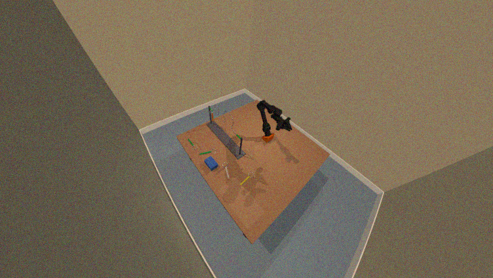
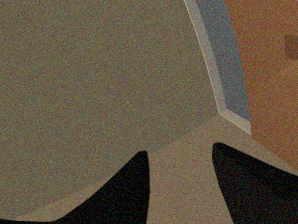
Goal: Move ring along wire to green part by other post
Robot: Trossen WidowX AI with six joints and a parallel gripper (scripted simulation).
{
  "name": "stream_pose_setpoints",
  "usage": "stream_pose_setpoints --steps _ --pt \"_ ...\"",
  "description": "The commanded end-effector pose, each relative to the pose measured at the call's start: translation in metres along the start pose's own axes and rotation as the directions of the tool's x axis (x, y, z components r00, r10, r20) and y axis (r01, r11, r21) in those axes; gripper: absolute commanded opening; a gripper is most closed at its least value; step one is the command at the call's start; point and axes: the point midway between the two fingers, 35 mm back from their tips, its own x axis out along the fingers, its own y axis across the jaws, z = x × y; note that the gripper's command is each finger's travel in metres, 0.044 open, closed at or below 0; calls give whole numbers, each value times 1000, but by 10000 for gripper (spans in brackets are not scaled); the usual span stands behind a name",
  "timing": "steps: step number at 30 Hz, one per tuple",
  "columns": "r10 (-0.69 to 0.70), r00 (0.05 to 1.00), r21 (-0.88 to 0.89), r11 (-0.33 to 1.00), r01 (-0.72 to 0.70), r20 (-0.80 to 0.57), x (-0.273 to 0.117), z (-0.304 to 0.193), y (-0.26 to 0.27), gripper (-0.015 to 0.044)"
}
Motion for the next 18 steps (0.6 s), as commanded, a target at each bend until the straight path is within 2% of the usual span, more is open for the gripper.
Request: stream_pose_setpoints --steps 1,10,18 --pt "58 997 -96 994 -53 41 -17 17 8 160" --pt "162 977 -301 947 -114 137 -53 57 21 160" --pt "245 941 -476 872 -109 233 -88 92 27 160"
